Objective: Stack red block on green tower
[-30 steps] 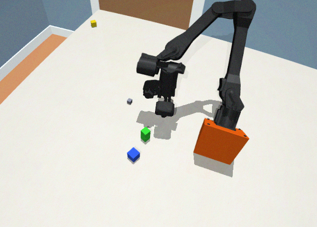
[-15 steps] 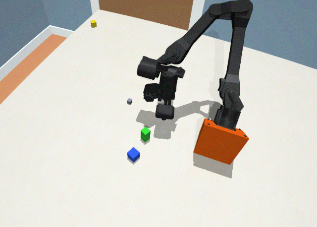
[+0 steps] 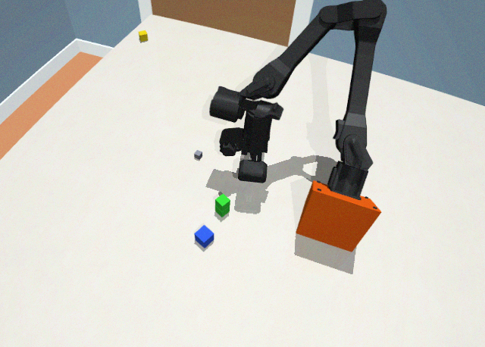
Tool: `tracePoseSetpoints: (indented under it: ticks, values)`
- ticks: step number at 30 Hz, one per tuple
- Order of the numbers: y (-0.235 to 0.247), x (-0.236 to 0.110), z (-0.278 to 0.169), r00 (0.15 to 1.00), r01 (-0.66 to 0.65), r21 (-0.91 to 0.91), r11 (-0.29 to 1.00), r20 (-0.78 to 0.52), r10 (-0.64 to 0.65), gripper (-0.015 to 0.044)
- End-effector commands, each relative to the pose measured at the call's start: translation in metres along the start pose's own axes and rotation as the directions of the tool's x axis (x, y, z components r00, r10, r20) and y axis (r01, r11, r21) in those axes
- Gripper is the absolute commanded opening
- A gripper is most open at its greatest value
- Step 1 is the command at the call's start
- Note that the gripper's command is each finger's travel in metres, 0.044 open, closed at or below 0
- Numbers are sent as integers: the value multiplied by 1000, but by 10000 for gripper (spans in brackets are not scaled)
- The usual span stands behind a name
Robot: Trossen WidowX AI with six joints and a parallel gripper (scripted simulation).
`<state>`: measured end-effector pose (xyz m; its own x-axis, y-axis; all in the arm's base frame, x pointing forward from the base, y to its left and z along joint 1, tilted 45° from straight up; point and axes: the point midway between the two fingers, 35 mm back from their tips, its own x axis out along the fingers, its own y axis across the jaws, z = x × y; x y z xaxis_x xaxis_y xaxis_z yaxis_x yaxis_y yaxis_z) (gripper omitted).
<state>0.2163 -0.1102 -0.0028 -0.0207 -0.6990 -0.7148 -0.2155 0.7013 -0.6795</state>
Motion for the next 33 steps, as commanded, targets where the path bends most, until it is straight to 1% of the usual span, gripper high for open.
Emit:
tracePoseSetpoints:
  ticks: [1, 7, 15, 17, 21, 33]
  values:
    - [0, 0, -1, 1000, 4, -5, 1000, -5, -4, 256]
    - [0, 0, -1, 1000, 4, -5, 1000, -5, -4, 99]
    - [0, 0, -1, 1000, 4, -5, 1000, -5, -4, 45]
    - [0, -2, 0, 1000, 4, -5, 1000, -5, -4, 0]
    - [0, -14, 1, 1000, 2, -5, 1000, -4, -2, 0]
    - [1, -68, 1, 1000, 0, -5, 1000, -4, 0, 0]
